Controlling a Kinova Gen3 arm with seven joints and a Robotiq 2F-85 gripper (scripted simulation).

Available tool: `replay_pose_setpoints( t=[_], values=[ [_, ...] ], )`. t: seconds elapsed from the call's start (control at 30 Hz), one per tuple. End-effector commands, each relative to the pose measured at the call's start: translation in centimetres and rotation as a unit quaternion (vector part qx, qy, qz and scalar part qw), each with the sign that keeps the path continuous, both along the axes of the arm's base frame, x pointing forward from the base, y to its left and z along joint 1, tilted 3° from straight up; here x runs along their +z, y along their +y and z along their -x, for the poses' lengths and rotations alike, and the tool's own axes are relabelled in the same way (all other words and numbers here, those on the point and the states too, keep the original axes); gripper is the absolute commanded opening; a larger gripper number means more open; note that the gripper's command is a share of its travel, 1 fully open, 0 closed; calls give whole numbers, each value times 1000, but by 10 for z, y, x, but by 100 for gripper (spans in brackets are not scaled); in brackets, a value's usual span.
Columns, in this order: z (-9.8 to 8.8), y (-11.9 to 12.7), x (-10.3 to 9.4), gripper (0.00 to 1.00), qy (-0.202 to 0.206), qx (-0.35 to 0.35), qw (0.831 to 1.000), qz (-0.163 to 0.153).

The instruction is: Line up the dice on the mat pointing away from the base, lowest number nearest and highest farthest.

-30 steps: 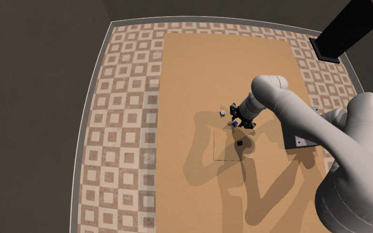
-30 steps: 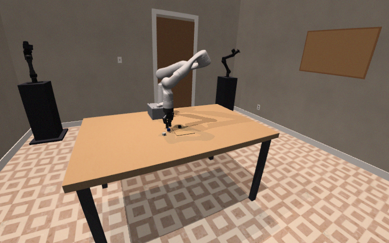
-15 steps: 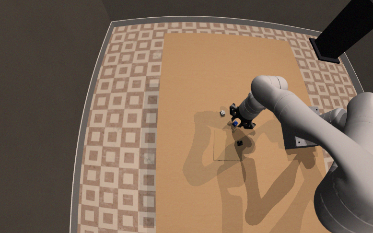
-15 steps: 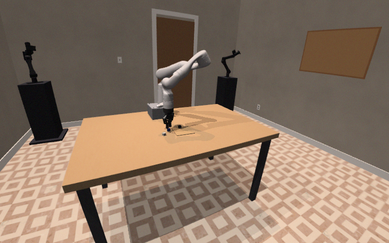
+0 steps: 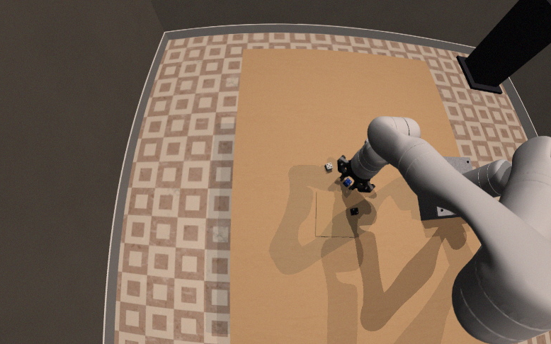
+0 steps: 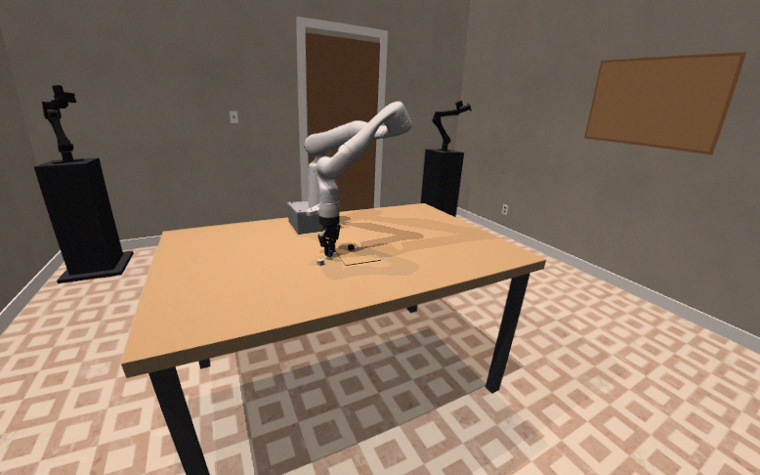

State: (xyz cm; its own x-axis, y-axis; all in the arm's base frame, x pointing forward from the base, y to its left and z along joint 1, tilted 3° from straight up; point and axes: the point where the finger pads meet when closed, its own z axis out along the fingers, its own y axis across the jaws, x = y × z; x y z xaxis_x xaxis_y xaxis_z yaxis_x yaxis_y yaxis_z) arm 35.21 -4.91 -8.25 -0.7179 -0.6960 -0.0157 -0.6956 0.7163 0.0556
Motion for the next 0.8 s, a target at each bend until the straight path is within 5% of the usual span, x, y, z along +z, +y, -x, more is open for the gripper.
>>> replay_pose_setpoints(
  t=[0.0, 0.77],
  values=[
    [2, -1, -4, 35, 2, -1, 1000, 1],
    [2, -1, -6, 35, 2, -1, 1000, 1]
  ],
)
